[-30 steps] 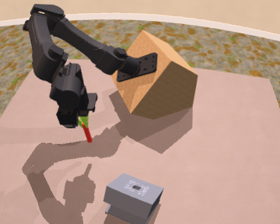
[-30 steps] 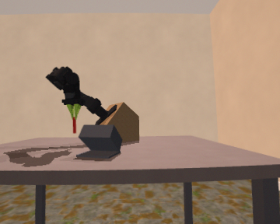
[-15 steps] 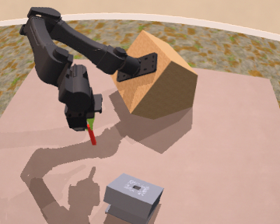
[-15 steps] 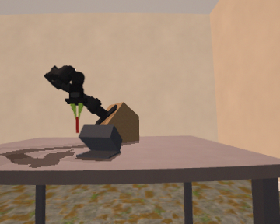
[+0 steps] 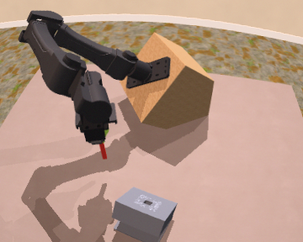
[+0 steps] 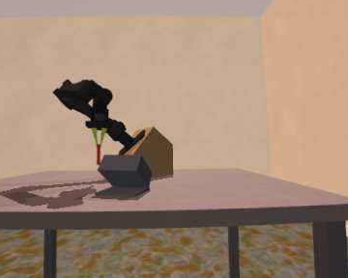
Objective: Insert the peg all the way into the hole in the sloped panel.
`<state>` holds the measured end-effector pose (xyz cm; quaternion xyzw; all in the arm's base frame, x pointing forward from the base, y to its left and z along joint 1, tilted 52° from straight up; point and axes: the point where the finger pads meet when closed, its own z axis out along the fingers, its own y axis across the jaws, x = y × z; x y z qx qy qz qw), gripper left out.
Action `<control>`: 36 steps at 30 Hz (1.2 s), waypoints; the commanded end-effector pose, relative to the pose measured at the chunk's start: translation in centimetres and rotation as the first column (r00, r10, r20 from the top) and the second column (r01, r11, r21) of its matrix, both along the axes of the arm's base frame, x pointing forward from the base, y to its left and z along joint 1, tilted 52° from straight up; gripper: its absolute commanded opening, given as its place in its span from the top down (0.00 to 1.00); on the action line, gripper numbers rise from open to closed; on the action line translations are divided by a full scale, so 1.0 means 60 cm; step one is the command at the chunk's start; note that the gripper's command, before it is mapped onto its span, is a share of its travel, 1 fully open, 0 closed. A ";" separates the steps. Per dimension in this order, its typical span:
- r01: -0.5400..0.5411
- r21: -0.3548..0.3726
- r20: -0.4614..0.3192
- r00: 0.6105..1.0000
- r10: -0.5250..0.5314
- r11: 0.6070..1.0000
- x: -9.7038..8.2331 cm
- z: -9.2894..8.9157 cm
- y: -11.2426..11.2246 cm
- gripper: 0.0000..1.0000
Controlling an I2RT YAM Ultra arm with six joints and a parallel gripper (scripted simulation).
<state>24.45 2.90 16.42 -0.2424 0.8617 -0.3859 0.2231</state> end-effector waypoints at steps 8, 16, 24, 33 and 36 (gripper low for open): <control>-0.059 -0.070 -0.001 0.998 0.059 0.996 0.013 0.012 0.029 1.00; -0.084 -0.111 -0.015 0.996 0.083 0.990 0.017 0.009 0.040 1.00; -0.120 -0.165 -0.033 0.993 0.116 0.979 0.022 0.005 0.056 1.00; -0.151 -0.212 -0.048 0.988 0.144 0.965 0.026 0.000 0.071 1.00; -0.165 -0.232 -0.055 0.986 0.157 0.959 0.027 -0.001 0.077 1.00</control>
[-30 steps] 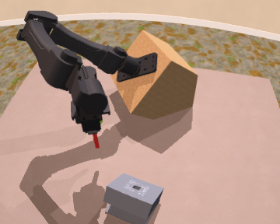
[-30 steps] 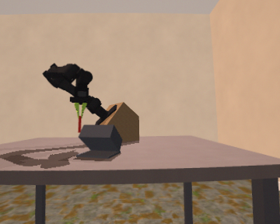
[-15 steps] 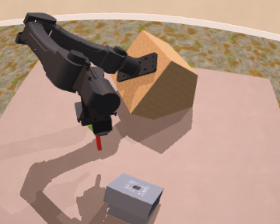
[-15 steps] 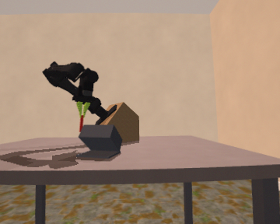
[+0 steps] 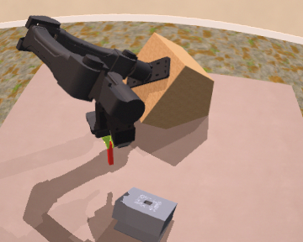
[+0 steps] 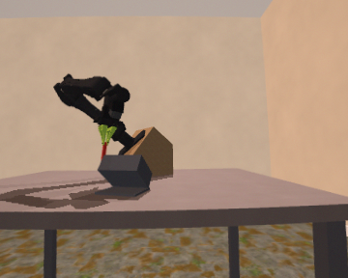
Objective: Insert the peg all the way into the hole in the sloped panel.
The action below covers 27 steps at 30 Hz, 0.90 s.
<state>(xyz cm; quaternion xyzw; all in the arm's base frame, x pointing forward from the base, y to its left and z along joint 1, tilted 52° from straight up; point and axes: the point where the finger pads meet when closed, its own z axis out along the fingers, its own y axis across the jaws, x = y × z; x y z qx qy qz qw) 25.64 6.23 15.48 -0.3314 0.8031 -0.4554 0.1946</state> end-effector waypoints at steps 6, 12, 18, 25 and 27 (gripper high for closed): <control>-0.065 -0.060 0.010 0.998 0.065 0.996 0.010 0.010 0.035 1.00; -0.093 -0.102 0.001 0.996 0.094 0.990 0.012 0.006 0.048 1.00; -0.113 -0.130 -0.005 0.994 0.113 0.985 0.013 0.003 0.057 1.00; -0.147 -0.178 -0.016 0.989 0.147 0.973 0.015 -0.002 0.074 1.00; -0.157 -0.192 -0.019 0.987 0.157 0.969 0.015 -0.004 0.079 1.00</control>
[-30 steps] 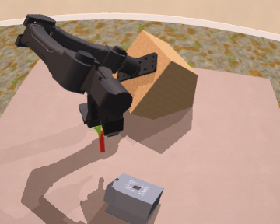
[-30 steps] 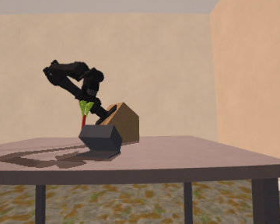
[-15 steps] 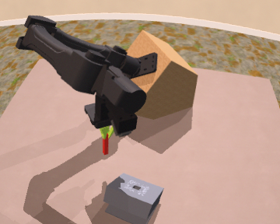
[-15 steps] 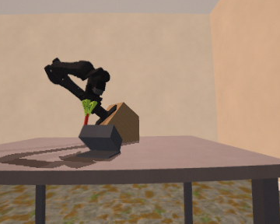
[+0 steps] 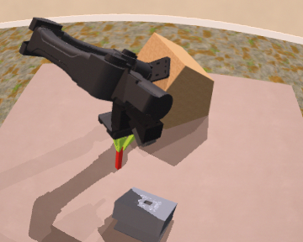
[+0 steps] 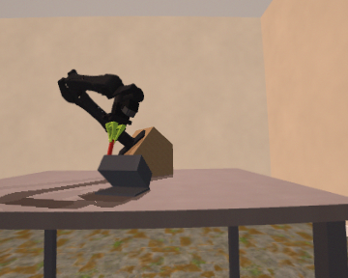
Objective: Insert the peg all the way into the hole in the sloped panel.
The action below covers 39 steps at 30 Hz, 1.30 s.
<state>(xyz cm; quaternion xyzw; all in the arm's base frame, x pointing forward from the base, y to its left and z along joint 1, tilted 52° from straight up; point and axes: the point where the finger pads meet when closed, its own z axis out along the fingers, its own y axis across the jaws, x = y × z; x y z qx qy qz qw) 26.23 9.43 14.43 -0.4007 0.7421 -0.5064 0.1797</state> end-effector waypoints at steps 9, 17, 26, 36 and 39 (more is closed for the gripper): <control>-0.078 -0.068 0.017 0.997 0.080 0.995 0.006 0.008 0.043 1.00; -0.120 -0.124 0.009 0.992 0.123 0.985 0.006 0.000 0.063 1.00; -0.158 -0.173 0.002 0.987 0.161 0.972 0.006 -0.007 0.081 1.00; -0.212 -0.241 -0.011 0.976 0.216 0.947 0.003 -0.017 0.107 1.00; -0.217 -0.248 -0.012 0.975 0.221 0.944 0.003 -0.018 0.109 1.00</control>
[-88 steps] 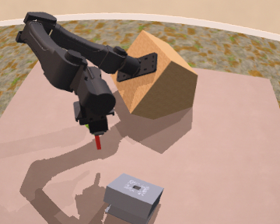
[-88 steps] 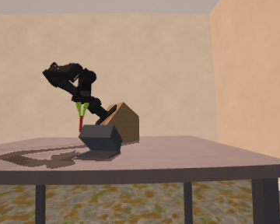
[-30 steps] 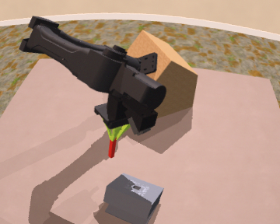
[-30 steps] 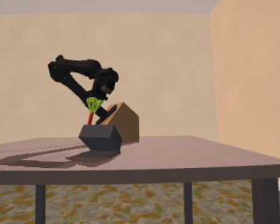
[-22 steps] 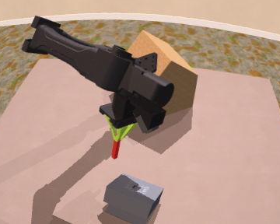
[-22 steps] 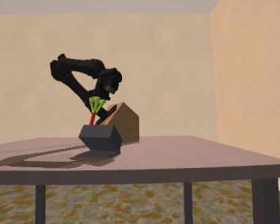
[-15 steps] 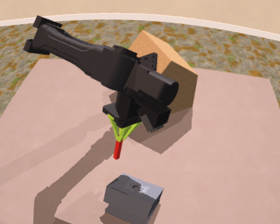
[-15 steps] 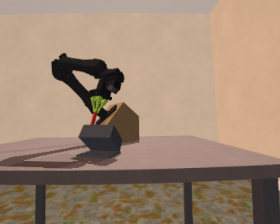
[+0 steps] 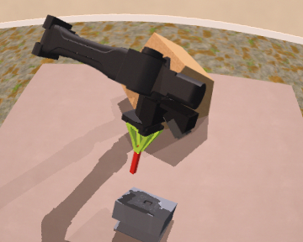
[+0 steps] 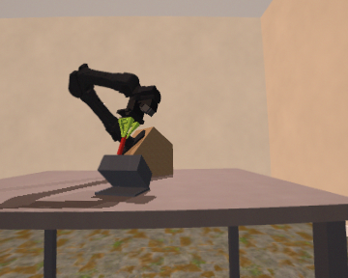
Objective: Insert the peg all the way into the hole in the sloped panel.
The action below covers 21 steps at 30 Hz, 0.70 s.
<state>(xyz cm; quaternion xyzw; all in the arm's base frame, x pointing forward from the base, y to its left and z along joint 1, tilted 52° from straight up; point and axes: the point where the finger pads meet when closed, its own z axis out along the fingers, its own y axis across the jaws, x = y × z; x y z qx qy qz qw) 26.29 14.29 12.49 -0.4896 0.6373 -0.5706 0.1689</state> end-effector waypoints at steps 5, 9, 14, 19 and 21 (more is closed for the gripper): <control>-0.073 -0.041 0.027 0.997 0.074 0.996 0.000 0.008 0.041 1.00; -0.096 -0.069 0.026 0.995 0.098 0.993 -0.002 0.003 0.052 1.00; -0.126 -0.104 0.025 0.991 0.129 0.987 -0.004 -0.003 0.065 1.00; -0.143 -0.125 0.023 0.989 0.147 0.982 -0.006 -0.007 0.073 1.00; -0.155 -0.139 0.022 0.987 0.159 0.978 -0.008 -0.010 0.079 1.00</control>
